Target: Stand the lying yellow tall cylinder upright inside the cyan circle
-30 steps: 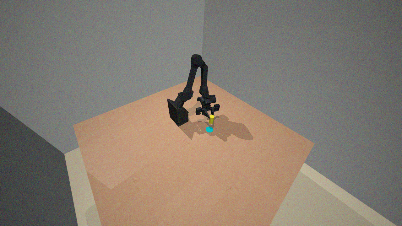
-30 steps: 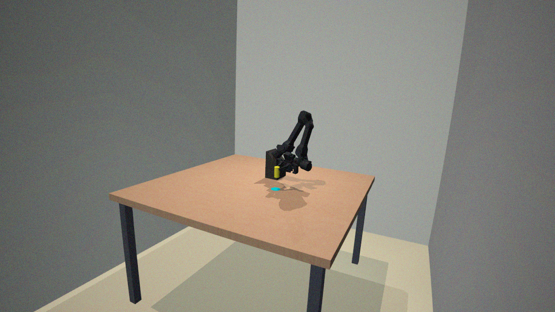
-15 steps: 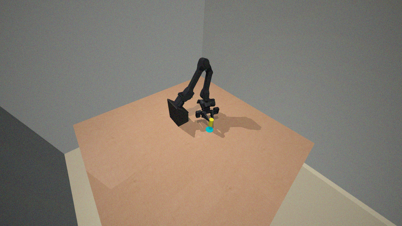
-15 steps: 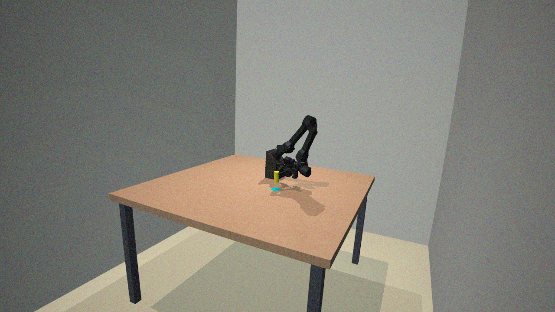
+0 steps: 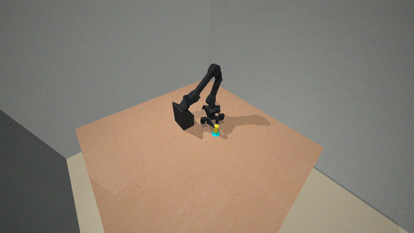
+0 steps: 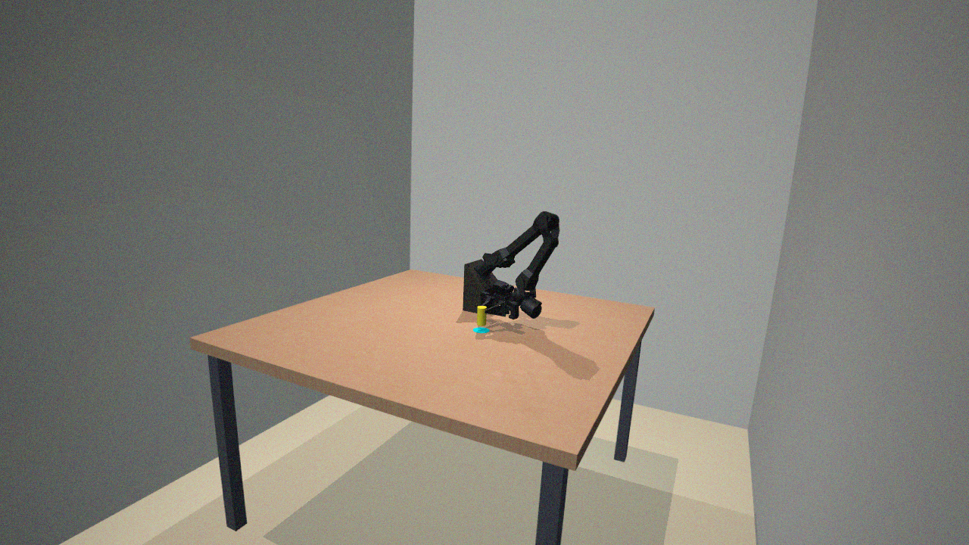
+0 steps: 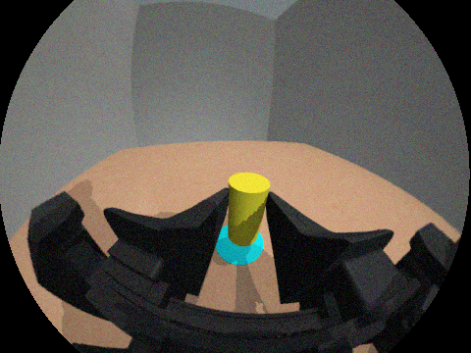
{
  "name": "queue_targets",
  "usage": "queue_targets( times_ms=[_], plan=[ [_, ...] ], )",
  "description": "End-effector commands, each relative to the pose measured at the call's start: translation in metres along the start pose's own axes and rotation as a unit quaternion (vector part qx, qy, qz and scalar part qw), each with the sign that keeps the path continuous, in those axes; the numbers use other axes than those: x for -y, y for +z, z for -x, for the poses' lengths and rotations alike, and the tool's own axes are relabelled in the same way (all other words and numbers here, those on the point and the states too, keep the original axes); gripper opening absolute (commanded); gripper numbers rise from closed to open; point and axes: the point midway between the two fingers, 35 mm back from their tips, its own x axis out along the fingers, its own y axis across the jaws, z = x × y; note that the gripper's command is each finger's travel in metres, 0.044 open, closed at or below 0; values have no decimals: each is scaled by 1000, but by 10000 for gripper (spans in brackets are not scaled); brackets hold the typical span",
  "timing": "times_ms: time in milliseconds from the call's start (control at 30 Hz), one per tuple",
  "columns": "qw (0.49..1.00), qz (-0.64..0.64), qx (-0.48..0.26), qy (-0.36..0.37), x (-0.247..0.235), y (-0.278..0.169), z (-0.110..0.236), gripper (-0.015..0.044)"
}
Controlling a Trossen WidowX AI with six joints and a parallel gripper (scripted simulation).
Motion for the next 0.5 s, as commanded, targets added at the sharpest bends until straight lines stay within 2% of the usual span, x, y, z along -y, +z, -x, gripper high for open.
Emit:
queue_targets(
  times_ms=[0, 467],
  plan=[
    [1000, -4, 2, 1, -2, -6, -1, 105],
    [1000, 0, -1, 0, -2, -19, -4, 105]
  ],
)
